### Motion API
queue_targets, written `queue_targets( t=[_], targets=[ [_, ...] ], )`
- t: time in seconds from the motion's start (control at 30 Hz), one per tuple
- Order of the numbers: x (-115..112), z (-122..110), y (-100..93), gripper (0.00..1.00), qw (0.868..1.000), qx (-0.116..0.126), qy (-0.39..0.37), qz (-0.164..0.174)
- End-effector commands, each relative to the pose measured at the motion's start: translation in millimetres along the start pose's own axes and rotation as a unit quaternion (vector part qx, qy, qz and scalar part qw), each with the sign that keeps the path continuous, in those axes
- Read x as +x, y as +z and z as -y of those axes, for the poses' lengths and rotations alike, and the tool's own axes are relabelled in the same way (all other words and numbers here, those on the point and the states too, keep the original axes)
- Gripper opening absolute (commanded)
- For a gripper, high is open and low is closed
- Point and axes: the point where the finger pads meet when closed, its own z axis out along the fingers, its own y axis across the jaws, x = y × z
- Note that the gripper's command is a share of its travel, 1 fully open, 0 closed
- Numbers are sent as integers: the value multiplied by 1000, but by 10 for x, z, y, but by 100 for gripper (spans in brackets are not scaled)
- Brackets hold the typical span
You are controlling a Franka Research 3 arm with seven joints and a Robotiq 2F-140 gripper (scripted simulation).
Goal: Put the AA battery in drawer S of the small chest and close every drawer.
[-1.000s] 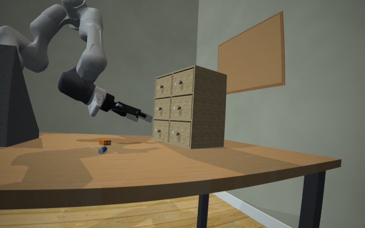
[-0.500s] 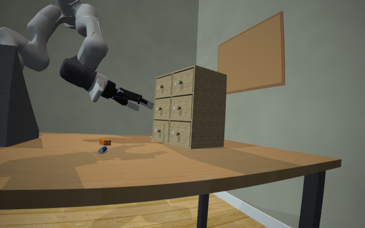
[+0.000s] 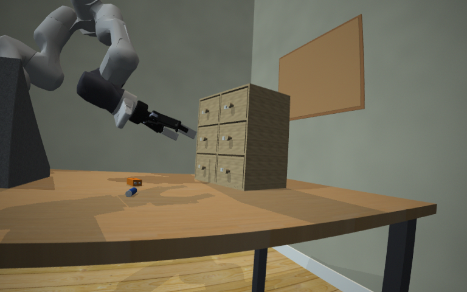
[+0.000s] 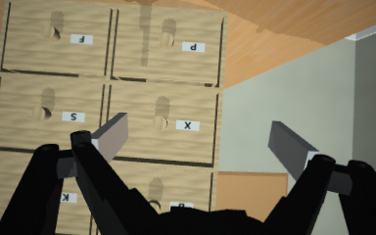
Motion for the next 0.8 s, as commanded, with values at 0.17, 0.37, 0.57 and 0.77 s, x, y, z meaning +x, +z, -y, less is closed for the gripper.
queue_targets(
  t=[0.17,0.37,0.57,0.77],
  targets=[
    [-6,-6,-67,100,999,-1,10,-31],
    [-33,-6,-127,100,998,-2,10,-60],
    [-88,-4,-249,100,993,-2,10,-116],
    [-142,-1,-369,100,985,-2,10,-172]
  ],
)
